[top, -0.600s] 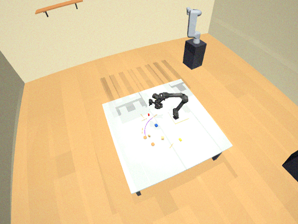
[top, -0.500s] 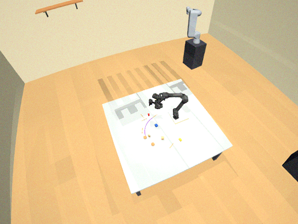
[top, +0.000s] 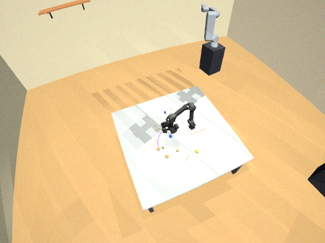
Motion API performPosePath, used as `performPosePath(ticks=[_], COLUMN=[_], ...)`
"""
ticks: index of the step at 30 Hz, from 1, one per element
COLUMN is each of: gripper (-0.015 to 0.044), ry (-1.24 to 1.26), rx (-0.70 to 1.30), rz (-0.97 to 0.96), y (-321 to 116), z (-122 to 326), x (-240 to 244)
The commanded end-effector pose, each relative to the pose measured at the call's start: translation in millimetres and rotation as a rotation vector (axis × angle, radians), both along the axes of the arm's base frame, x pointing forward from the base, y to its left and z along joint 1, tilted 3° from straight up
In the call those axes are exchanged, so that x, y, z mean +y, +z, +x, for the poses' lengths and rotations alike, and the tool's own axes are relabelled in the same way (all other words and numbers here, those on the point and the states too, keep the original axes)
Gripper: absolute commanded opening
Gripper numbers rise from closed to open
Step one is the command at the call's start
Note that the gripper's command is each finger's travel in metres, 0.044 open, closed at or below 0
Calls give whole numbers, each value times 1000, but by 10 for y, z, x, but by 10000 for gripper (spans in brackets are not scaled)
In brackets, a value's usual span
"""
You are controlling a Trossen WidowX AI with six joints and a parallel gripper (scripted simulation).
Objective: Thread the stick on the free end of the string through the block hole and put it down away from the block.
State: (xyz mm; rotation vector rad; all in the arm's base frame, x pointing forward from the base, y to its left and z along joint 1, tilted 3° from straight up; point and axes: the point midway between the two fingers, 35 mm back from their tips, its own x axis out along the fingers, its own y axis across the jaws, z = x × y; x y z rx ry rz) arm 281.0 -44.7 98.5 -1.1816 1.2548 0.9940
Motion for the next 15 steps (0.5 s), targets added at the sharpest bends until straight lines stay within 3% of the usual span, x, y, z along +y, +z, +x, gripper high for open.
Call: performPosePath(ticks=[1, 11, 15], gripper=[440, 440, 335], ry=[19, 22, 23], rx=[58, 48, 49], rz=[13, 8, 8], y=[-125, -101, -104], z=[-28, -22, -22], x=[109, 97, 99])
